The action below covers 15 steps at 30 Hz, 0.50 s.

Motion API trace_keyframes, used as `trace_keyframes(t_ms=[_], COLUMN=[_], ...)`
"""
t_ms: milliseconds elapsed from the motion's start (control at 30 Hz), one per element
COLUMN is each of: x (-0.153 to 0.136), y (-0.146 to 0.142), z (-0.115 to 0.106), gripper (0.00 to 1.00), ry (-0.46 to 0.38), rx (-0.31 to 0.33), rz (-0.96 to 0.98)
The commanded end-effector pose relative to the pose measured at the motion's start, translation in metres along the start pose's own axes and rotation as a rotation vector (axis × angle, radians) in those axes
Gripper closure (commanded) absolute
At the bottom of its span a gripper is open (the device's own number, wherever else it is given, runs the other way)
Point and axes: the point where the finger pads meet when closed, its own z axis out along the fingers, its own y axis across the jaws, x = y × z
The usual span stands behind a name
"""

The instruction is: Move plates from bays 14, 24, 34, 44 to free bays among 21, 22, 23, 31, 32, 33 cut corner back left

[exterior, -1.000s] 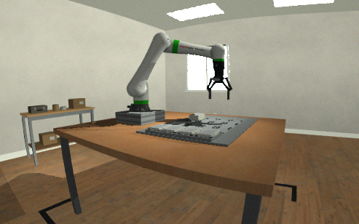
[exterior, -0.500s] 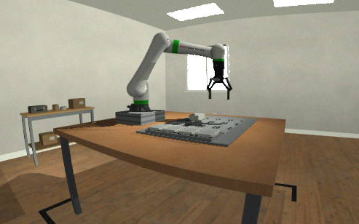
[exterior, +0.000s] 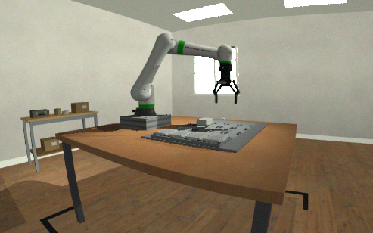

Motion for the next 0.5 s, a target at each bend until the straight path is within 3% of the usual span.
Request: trace_keyframes(t_ms=[0,467], x=[0.009,0.065], y=[-0.001,-0.001], z=[-0.001,-0.001], gripper=[0.0,0.0], ry=[-0.001,-0.001], rx=[0.003,0.003], rz=[-0.001,-0.001])
